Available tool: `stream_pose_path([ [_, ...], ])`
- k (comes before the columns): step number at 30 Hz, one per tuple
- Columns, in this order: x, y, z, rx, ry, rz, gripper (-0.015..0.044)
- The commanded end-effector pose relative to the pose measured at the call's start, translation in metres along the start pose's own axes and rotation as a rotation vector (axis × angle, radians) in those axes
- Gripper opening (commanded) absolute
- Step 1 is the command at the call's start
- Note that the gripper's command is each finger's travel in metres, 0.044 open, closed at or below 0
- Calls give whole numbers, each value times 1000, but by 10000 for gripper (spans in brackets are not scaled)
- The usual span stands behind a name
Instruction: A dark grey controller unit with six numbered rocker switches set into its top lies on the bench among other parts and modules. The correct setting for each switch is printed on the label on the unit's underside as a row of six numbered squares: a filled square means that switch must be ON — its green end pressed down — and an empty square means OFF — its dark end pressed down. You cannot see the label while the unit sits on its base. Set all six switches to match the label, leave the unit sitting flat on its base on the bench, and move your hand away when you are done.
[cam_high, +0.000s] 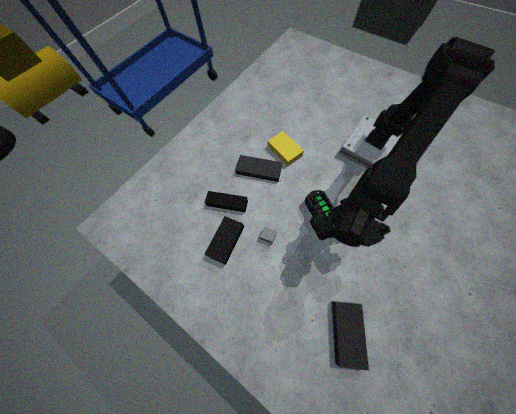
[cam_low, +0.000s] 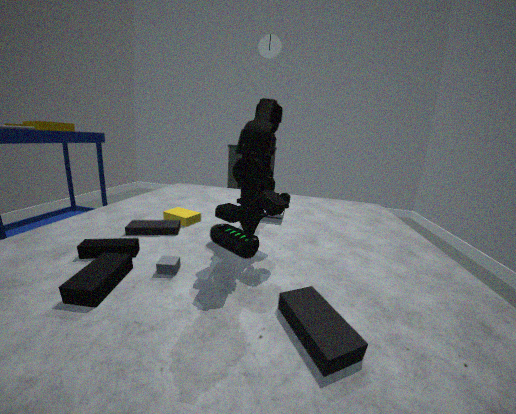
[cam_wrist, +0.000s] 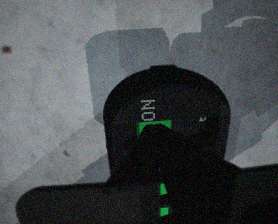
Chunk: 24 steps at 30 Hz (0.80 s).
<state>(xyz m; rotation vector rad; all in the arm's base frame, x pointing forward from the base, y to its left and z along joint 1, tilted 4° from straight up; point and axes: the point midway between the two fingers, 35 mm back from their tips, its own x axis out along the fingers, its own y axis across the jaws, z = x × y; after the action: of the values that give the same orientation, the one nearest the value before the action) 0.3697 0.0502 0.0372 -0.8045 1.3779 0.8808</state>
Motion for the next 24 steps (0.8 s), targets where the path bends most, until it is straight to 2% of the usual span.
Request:
stream_pose_path([
  [1, 4, 1, 0, 7, 2, 8, 0],
  [21, 4, 1, 0, 7, 2, 8, 0],
  [24, -18, 0, 0, 4, 2, 7, 0],
])
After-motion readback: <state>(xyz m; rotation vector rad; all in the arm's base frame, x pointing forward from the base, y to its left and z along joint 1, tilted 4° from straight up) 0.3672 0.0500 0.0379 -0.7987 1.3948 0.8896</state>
